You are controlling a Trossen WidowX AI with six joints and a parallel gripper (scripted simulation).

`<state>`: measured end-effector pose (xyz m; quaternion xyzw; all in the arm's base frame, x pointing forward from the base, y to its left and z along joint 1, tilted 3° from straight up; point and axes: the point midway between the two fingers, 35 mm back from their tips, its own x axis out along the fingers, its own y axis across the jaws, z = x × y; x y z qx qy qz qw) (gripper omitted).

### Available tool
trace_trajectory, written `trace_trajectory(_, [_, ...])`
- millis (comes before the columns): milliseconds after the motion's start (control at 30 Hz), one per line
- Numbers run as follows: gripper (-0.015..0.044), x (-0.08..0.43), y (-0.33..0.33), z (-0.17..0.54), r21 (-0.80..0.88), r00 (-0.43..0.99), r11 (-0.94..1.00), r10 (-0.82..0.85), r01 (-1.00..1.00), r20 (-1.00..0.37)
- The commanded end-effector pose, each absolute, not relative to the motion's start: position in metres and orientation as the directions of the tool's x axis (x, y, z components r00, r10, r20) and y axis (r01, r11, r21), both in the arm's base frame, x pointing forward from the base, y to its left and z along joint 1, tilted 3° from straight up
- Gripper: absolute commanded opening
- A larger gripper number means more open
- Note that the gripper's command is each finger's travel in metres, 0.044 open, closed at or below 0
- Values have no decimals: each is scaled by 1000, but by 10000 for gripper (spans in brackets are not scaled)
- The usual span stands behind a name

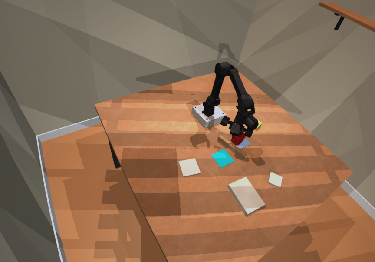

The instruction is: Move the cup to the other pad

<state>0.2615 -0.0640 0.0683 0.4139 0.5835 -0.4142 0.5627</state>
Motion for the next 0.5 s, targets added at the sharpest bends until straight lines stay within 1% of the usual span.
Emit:
trace_trajectory(0, [0, 263, -74, 69, -22, -27, 315, 11, 949, -1000])
trace_trajectory(467, [0, 264, -105, 69, -22, -26, 315, 8, 949, -1000])
